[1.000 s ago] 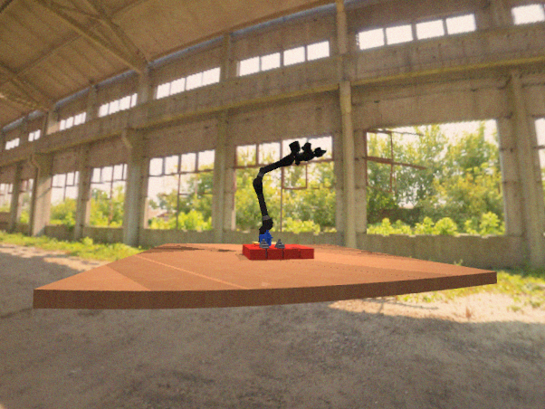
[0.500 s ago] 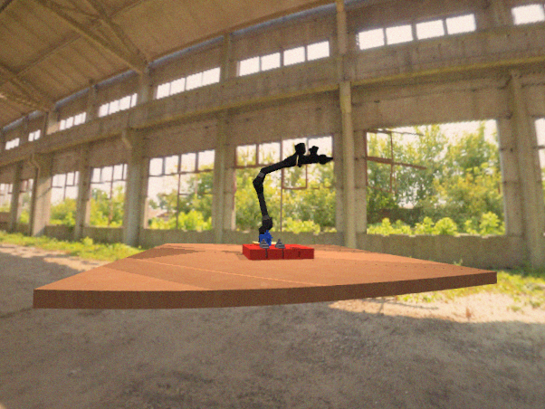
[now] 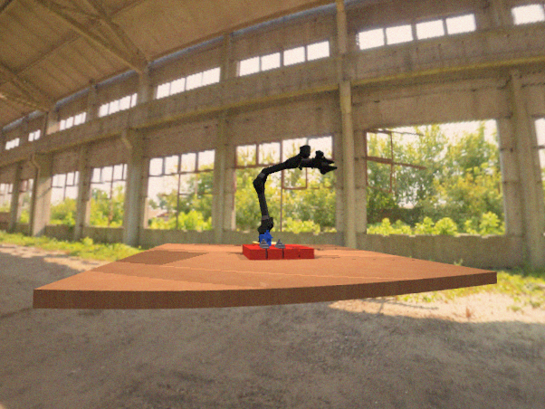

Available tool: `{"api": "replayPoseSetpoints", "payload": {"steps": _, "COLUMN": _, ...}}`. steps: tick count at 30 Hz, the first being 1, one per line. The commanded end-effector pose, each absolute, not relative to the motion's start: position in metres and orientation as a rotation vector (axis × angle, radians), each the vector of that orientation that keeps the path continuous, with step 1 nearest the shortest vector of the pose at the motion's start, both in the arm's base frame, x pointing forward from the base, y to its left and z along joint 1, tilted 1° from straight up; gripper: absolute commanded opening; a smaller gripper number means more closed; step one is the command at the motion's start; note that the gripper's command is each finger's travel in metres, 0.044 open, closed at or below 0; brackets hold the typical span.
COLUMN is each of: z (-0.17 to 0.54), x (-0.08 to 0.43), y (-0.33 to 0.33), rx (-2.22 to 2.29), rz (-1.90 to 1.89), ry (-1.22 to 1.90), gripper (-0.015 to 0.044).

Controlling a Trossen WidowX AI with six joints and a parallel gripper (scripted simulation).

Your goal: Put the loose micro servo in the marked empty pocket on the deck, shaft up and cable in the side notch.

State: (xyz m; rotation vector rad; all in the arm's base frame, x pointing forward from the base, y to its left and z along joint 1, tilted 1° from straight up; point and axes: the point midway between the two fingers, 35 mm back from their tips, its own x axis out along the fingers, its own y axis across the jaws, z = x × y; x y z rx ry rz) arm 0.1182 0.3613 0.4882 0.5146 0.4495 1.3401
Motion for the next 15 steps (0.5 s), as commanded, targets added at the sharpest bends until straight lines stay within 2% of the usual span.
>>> {"api": "replayPoseSetpoints", "payload": {"steps": 1, "z": 0.471, "x": 0.138, "y": 0.358, "rx": 0.552, "rz": 1.253, "ry": 0.527, "gripper": 0.0440}}
{"api": "replayPoseSetpoints", "payload": {"steps": 15, "z": 0.410, "x": 0.207, "y": 0.330, "rx": 0.708, "rz": 0.906, "ry": 0.760, "gripper": 0.0440}}
